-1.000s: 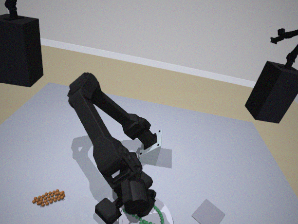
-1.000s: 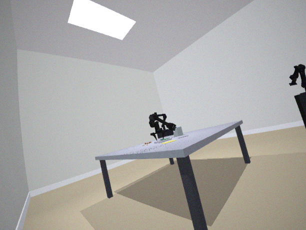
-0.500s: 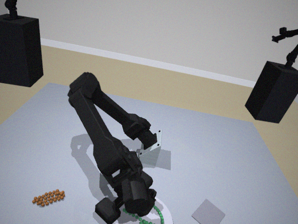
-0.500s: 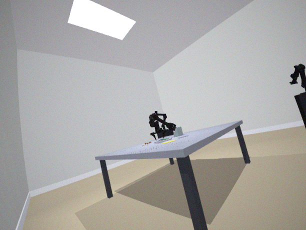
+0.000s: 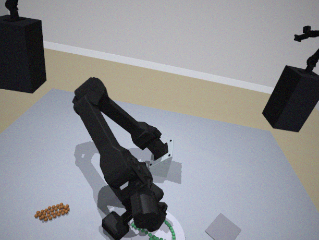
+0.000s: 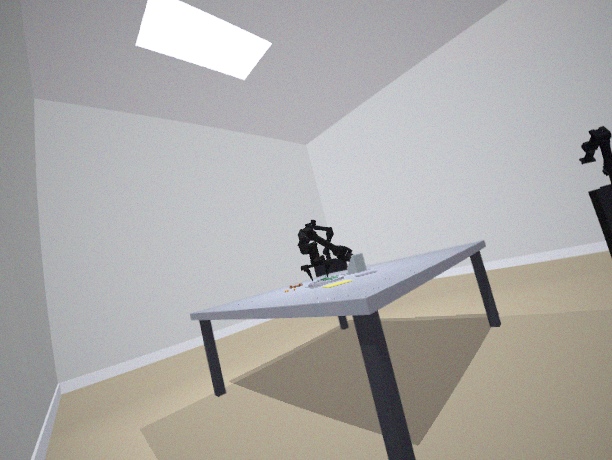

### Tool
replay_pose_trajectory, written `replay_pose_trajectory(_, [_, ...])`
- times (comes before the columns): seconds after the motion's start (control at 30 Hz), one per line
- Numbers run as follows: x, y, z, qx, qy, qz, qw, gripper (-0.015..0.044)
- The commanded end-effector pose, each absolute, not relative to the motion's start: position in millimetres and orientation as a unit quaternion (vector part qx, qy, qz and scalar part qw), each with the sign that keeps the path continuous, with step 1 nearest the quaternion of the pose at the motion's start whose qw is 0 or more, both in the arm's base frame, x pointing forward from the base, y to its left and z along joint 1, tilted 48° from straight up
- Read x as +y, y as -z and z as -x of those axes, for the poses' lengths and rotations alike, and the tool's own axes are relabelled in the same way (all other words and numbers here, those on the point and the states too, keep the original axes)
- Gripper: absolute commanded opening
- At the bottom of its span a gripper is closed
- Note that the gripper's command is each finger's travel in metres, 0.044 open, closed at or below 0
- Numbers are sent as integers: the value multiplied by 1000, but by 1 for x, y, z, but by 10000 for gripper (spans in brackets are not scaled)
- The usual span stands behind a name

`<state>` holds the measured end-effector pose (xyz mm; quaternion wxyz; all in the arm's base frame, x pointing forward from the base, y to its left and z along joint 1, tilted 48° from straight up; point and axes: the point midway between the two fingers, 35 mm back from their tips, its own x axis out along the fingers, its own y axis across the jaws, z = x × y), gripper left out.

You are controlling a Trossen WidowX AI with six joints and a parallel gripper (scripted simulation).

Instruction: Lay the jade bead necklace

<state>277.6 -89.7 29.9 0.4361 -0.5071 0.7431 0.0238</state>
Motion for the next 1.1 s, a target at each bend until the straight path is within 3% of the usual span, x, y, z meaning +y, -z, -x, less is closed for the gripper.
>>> replay_pose_trajectory(0.0, [-80,-33,-281,741,-35,513,431,361])
replay_pose_trajectory(0.3, [-63,-38,-284,739,-64,530,410,125])
replay_pose_trajectory(1.07, [-83,-20,-282,739,-63,530,411,120])
